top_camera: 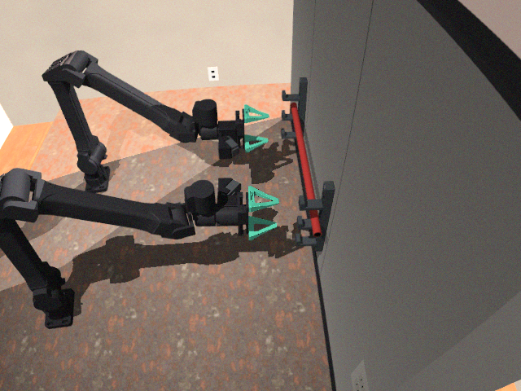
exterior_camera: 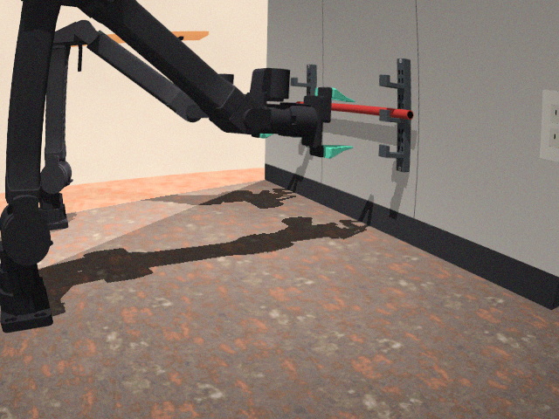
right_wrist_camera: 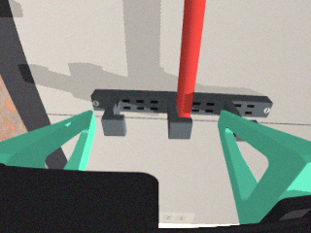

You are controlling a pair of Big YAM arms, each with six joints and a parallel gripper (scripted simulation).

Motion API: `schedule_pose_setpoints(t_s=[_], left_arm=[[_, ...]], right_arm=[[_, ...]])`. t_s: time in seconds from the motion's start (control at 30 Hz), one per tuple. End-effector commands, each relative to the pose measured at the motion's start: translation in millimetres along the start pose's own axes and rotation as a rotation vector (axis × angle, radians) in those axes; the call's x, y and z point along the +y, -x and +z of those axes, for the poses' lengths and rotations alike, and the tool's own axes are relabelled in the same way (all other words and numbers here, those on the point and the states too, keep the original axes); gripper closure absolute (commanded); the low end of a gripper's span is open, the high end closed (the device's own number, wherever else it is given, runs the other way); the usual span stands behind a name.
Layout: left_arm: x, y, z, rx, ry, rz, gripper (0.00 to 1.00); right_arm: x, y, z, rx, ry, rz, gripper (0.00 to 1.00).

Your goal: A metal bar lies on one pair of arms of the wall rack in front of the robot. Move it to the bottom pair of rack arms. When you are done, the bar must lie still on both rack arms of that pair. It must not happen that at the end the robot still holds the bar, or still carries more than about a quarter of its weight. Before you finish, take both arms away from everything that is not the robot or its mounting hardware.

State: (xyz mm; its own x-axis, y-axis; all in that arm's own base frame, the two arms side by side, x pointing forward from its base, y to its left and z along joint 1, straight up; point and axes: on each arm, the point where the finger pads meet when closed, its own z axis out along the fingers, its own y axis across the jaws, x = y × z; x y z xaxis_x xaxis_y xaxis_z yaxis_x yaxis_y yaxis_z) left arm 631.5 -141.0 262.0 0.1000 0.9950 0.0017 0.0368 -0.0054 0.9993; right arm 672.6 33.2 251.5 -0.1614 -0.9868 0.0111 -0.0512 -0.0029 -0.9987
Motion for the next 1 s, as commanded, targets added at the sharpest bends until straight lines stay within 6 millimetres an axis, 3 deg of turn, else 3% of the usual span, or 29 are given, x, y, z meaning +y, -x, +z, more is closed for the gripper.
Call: schedule_pose_setpoints(t_s=[0.0,0.97], left_arm=[[32.2,13.3,16.4,-0.016,0.078,-0.002,0.0],[47.4,19.8,25.9,-0.022,0.104,-0.004,0.0]], right_arm=[[-44.0,9.9,12.5,-0.009,-0.098,0.021,0.0],[-62.6,14.9,18.0,-0.013,-0.127,0.028,0.0]])
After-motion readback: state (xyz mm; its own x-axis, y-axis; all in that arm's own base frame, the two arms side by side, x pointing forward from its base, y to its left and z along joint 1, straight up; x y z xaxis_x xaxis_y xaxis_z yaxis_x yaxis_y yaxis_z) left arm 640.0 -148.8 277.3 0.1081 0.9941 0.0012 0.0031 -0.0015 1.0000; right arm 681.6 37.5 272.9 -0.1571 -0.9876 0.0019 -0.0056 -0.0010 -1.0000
